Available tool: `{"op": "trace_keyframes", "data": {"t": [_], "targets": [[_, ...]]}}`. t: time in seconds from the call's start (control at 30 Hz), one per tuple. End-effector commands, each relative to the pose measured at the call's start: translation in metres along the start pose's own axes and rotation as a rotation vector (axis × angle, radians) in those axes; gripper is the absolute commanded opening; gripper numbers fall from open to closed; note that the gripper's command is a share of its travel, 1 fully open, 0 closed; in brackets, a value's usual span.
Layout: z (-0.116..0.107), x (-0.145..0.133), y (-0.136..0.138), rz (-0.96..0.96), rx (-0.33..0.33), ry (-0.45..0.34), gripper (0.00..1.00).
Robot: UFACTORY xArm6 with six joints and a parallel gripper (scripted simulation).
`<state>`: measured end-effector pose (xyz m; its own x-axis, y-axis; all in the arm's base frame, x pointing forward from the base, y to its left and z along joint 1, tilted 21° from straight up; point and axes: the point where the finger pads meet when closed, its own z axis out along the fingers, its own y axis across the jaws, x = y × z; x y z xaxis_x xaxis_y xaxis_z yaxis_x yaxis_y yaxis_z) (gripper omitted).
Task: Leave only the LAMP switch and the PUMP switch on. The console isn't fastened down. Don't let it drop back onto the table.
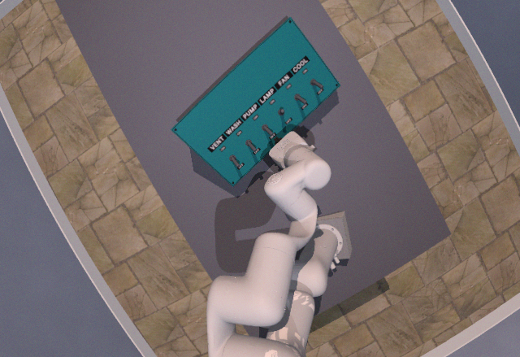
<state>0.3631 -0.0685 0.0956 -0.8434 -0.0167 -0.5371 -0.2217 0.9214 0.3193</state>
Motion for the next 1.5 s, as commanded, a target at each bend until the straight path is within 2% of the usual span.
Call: {"op": "trace_keyframes", "data": {"t": [0.0,1.47], "targets": [[-0.001,-0.002,-0.001,-0.001,0.002,-0.002,0.00],[-0.001,-0.032,0.000,-0.001,0.002,-0.002,0.00]]}}
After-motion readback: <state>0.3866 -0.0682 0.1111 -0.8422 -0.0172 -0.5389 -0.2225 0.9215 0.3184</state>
